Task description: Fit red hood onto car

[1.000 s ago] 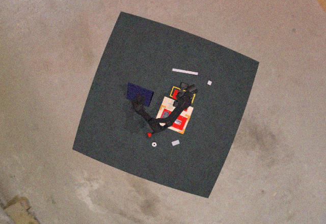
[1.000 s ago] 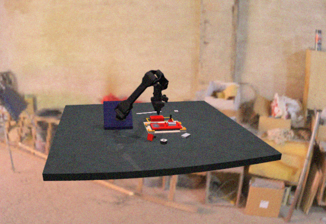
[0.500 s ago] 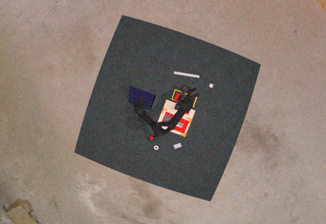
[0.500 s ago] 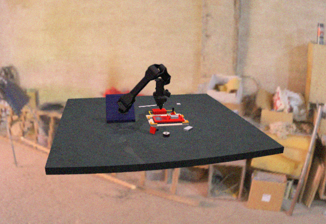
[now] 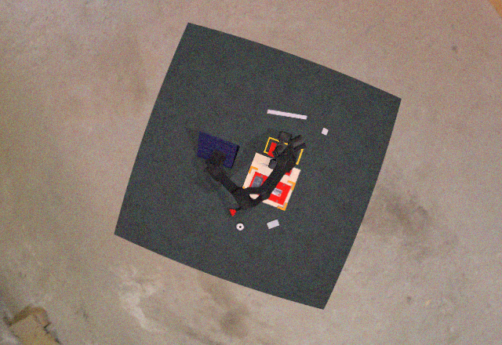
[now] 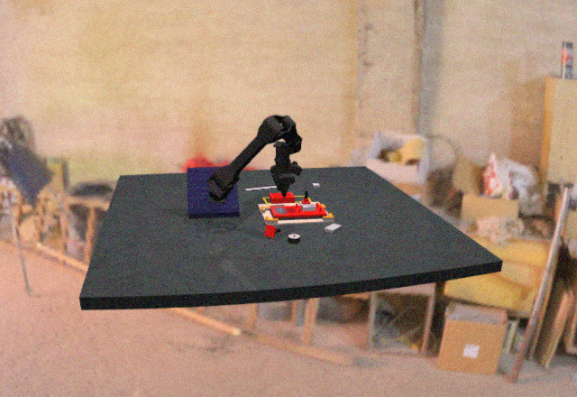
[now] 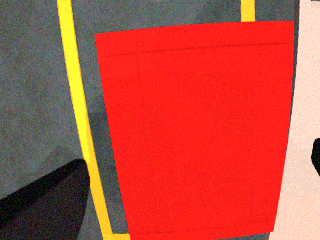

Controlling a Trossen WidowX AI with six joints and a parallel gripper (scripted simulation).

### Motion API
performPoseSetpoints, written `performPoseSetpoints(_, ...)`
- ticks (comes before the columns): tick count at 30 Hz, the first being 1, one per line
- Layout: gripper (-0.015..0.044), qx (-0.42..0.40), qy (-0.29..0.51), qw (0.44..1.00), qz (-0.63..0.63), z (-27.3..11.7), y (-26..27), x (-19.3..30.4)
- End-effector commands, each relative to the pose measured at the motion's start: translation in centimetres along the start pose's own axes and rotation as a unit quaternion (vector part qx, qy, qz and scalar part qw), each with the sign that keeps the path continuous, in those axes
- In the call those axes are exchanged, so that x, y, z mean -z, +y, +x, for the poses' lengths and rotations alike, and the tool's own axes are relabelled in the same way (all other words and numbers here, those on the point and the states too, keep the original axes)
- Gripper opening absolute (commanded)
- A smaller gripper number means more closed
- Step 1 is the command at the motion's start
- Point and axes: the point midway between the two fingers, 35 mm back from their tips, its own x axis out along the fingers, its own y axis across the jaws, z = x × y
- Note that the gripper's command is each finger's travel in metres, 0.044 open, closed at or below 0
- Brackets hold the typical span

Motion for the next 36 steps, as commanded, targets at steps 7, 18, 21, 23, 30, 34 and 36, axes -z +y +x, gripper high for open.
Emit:
performPoseSetpoints(7,0.044,0.001,-0.002,1.0,-0.002,0.5,0.0,-0.1)
performPoseSetpoints(18,0.044,0.001,-0.002,1.0,-0.002,1.0,0.0,-0.1)
performPoseSetpoints(21,0.044,0.001,-0.002,1.0,-0.002,1.2,0.0,-0.1)
performPoseSetpoints(23,0.044,0.001,-0.002,1.0,-0.002,1.3,0.0,-0.1)
performPoseSetpoints(30,0.044,0.001,-0.002,1.0,-0.002,1.6,0.0,-0.1)
performPoseSetpoints(34,0.044,0.002,-0.002,1.0,-0.002,1.8,0.0,-0.1)
performPoseSetpoints(36,0.044,0.002,-0.002,1.0,-0.002,1.9,0.0,-0.1)
